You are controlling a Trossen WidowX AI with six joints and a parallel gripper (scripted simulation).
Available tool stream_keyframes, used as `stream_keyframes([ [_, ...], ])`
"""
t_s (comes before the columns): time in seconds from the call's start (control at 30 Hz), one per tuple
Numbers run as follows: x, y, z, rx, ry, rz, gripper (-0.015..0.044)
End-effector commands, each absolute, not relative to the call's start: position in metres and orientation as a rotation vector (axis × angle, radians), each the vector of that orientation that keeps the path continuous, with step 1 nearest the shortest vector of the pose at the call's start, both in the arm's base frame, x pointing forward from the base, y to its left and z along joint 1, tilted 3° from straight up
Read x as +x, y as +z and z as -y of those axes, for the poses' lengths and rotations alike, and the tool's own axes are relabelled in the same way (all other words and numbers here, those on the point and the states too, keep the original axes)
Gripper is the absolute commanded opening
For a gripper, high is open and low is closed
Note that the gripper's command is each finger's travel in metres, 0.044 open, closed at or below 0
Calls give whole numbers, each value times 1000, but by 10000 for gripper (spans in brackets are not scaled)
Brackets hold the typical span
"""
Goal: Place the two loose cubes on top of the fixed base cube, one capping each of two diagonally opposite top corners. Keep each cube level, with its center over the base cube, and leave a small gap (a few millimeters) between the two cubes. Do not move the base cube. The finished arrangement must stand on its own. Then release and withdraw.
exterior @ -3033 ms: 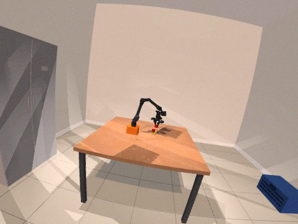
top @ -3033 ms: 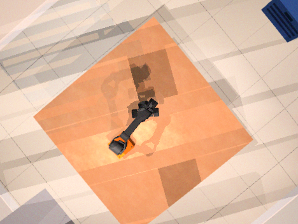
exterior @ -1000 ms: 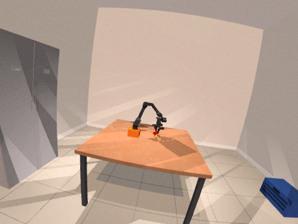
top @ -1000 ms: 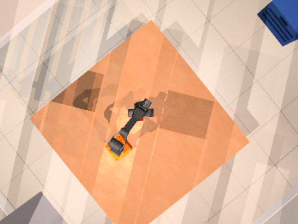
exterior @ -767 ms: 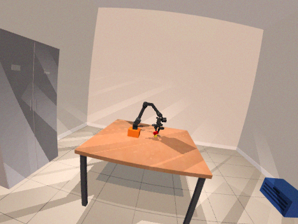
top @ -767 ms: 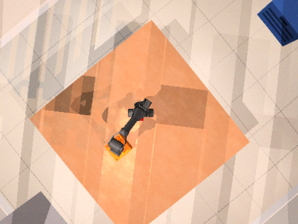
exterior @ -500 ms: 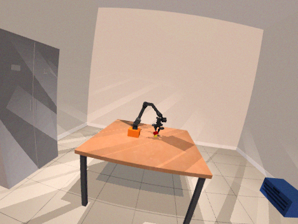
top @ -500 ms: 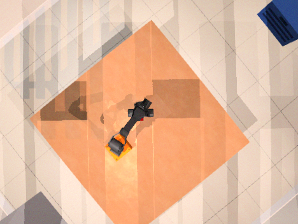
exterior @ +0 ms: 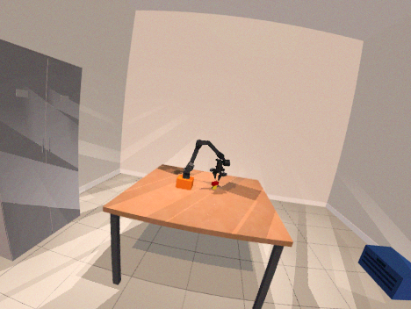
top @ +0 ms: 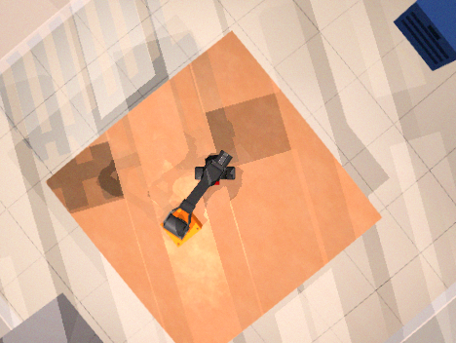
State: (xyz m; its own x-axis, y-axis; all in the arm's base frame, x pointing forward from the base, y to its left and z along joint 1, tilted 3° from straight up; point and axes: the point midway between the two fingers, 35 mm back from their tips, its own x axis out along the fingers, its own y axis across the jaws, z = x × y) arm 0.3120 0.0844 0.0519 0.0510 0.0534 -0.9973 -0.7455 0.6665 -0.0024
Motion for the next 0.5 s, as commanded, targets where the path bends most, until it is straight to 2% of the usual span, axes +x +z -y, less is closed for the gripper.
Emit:
stream_keyframes([
  [0.0, 313, 60, -84, -631, 674, -1394, 205],
  [0.47, 312, 87, -83, -631, 674, -1394, 205],
])
